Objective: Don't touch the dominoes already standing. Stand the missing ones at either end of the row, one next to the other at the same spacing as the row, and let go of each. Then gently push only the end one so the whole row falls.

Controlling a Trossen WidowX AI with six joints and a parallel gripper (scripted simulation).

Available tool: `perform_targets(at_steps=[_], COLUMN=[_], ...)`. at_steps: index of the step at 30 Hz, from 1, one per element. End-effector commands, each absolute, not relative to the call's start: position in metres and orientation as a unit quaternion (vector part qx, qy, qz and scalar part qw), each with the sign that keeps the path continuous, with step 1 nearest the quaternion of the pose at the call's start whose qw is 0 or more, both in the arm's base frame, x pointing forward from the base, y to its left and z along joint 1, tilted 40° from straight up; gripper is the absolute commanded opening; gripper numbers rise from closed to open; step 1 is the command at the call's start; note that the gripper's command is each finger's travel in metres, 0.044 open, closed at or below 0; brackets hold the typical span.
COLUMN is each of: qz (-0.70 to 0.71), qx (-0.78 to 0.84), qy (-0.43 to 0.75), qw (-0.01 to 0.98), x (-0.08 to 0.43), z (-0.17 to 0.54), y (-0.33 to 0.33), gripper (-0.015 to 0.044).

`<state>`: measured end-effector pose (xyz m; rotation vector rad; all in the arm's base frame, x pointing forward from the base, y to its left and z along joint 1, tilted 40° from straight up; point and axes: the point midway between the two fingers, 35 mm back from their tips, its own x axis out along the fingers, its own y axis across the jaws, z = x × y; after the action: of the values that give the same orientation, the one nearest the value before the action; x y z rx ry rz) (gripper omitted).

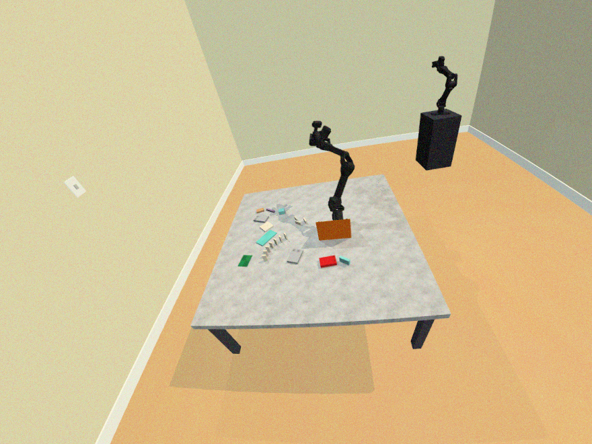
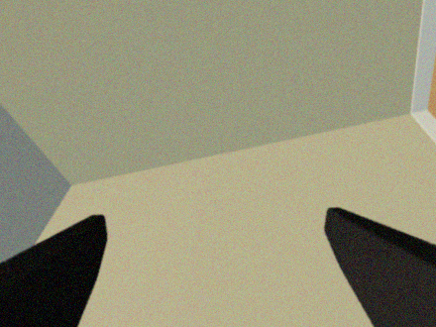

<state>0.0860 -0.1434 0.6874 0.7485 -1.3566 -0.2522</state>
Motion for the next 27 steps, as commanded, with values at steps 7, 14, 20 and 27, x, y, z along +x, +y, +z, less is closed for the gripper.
perform_targets(at_steps=[7,14,20,27], qz=[-0.203,-0.294,-0.346,-0.397], qx=[0.397,0.433,0.435,0.409], qy=[-0.521,-0.387,-0.274,-0.142], qw=[0.728,0.759,0.785,0.809], x=[0.151,0.228,0.28,0.321], z=[0.636,0.56,0.497,0.427], y=[-0.195,-0.228,-0.233,-0.224], gripper=[0.044,0.044,0.044,0.044])
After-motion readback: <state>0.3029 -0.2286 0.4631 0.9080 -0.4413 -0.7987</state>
